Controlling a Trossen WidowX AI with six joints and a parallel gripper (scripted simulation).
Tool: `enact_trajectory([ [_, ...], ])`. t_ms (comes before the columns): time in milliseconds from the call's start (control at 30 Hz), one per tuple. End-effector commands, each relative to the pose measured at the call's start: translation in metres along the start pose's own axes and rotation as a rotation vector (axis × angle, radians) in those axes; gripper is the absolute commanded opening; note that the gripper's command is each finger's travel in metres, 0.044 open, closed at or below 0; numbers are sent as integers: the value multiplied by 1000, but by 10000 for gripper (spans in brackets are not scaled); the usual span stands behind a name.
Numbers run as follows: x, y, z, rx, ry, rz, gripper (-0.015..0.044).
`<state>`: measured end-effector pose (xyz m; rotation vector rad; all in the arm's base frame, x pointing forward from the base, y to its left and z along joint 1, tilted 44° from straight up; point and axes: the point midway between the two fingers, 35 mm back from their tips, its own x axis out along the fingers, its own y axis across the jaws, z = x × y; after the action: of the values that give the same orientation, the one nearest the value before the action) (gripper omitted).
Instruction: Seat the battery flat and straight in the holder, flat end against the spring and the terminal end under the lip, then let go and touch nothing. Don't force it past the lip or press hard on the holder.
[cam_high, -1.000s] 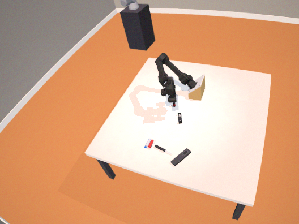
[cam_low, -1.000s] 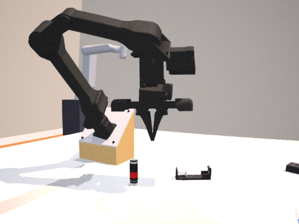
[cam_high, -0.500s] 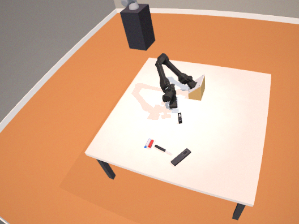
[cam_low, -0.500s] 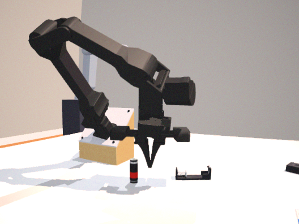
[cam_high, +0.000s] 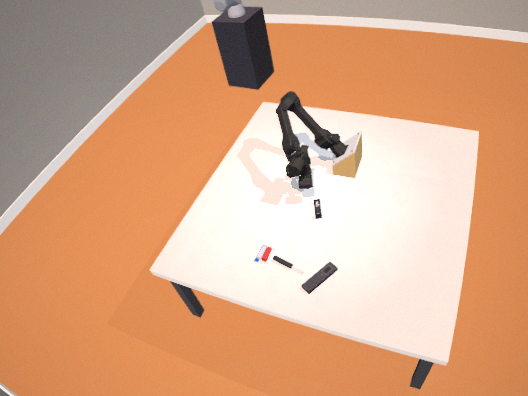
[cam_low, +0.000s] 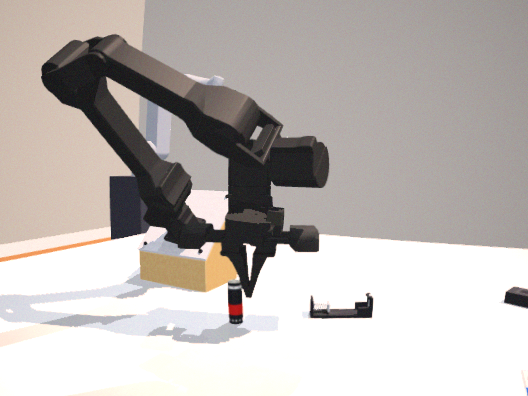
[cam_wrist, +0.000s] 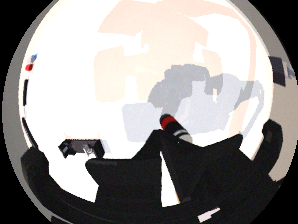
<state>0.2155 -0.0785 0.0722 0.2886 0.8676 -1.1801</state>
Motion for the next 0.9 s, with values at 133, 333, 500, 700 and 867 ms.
enact_trajectory([
  [133,0,-15,0,-4,-3,-1,0],
  [333,0,-24,0,-5,-3,-2,0],
  [500,0,-32,-1,-5,-3,-2,0],
  [700,1,-42,-2,-5,-4,-3,0],
  [867,-8,-37,-2,-2,2,0,0],
])
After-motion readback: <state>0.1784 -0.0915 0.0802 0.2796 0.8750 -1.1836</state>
